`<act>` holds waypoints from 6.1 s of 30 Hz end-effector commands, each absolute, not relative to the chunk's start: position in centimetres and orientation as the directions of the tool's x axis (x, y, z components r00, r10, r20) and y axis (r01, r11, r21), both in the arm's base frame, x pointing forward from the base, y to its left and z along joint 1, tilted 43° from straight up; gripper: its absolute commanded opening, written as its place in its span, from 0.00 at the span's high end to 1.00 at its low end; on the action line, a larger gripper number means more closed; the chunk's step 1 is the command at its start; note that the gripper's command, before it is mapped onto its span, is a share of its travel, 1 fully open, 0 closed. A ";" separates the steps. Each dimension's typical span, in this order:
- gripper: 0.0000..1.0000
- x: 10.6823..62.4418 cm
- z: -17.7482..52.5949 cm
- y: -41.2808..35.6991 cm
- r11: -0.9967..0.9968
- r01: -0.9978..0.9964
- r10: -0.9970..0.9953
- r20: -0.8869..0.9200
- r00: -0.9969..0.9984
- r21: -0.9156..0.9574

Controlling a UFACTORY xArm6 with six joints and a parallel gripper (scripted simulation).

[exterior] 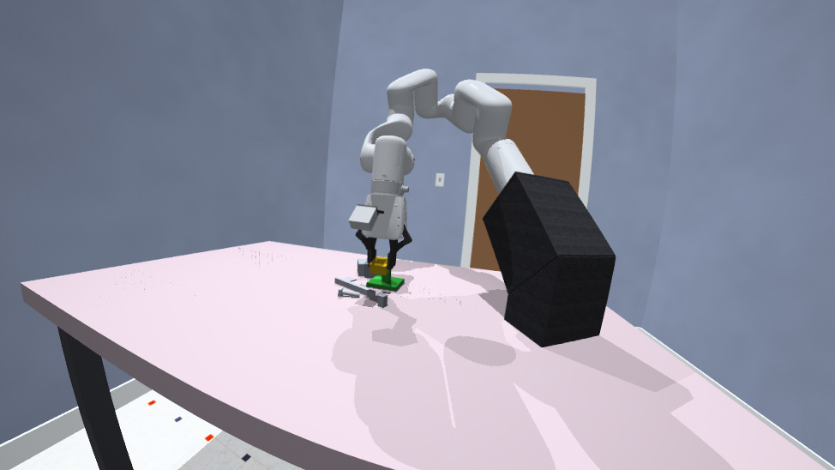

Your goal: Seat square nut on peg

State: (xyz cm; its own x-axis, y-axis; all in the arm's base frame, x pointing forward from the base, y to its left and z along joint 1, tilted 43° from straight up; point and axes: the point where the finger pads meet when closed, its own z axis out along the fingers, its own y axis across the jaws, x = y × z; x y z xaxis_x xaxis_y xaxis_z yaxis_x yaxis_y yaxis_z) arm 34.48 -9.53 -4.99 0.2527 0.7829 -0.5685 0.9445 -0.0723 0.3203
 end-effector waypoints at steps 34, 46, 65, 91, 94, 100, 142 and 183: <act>1.00 34.6 -4.9 -9.6 -0.072 0.944 0.917 -0.352 0.189 0.321; 1.00 34.4 -4.8 -9.6 -0.071 0.946 0.928 -0.326 0.179 0.318; 1.00 34.4 -5.1 -9.8 -0.071 0.946 0.929 -0.324 0.178 0.317; 1.00 35.3 -8.5 -12.8 -0.071 0.946 0.929 -0.323 0.178 0.318; 1.00 35.3 -8.5 -12.9 -0.071 0.946 0.929 -0.323 0.178 0.318; 0.00 35.3 -8.6 -12.9 -0.071 0.946 0.929 -0.323 0.178 0.318; 0.00 35.4 -7.8 -11.7 -0.070 0.945 0.928 -0.326 0.179 0.319; 0.00 34.4 -3.9 -5.3 -0.070 0.945 0.929 -0.325 0.179 0.320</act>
State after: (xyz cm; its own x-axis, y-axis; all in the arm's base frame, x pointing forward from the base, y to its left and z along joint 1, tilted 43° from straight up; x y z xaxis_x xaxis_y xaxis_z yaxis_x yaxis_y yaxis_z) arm 34.47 -5.72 -4.17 0.1795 0.9282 -0.3258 0.9449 -0.0706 0.3197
